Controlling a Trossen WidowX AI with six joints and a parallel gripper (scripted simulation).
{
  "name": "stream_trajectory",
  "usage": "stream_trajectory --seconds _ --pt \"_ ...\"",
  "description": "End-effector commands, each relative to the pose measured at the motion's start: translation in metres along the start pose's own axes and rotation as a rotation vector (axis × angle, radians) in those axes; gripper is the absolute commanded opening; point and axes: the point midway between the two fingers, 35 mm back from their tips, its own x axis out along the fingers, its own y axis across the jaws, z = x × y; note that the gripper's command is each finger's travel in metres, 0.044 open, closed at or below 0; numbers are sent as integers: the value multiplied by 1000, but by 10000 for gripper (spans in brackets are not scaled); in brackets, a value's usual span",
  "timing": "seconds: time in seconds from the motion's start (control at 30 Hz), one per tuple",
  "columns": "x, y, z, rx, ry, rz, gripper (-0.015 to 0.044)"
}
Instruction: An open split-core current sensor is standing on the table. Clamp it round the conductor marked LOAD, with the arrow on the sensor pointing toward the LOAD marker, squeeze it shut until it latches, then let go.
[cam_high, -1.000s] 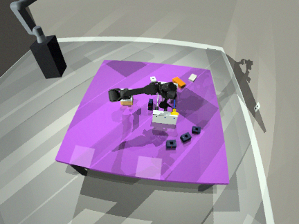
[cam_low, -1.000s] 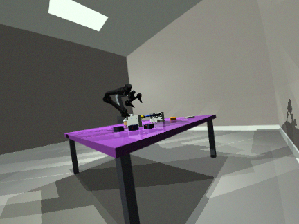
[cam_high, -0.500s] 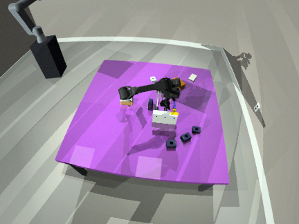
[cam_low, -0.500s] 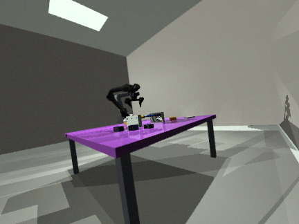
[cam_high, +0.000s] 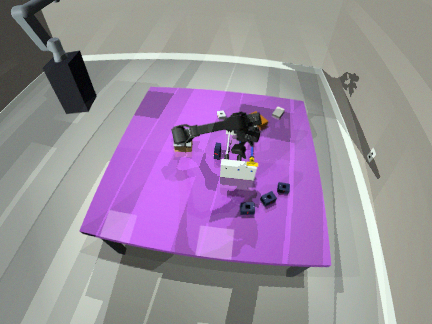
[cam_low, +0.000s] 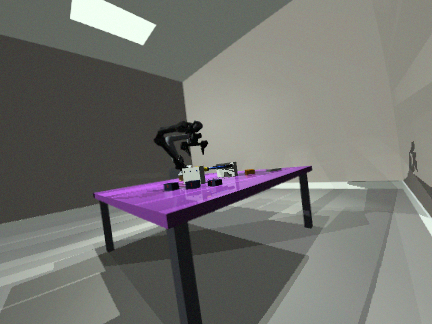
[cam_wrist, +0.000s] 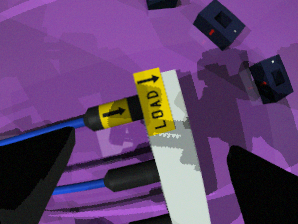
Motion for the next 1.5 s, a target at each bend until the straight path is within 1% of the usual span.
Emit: stream_trajectory --seconds 0.0,0.17,0.3,0.37,0.67,1.47 --pt "-1 14 -22 -38 41 28 440" --pt "-6 46 -104 -177 206 89 440" --pt "-14 50 -172 -281 349 80 440" --pt "-16 47 -192 -312 394 66 440" --pt "-14 47 -196 -316 399 64 440" --pt "23 48 -210 -316 399 65 440"
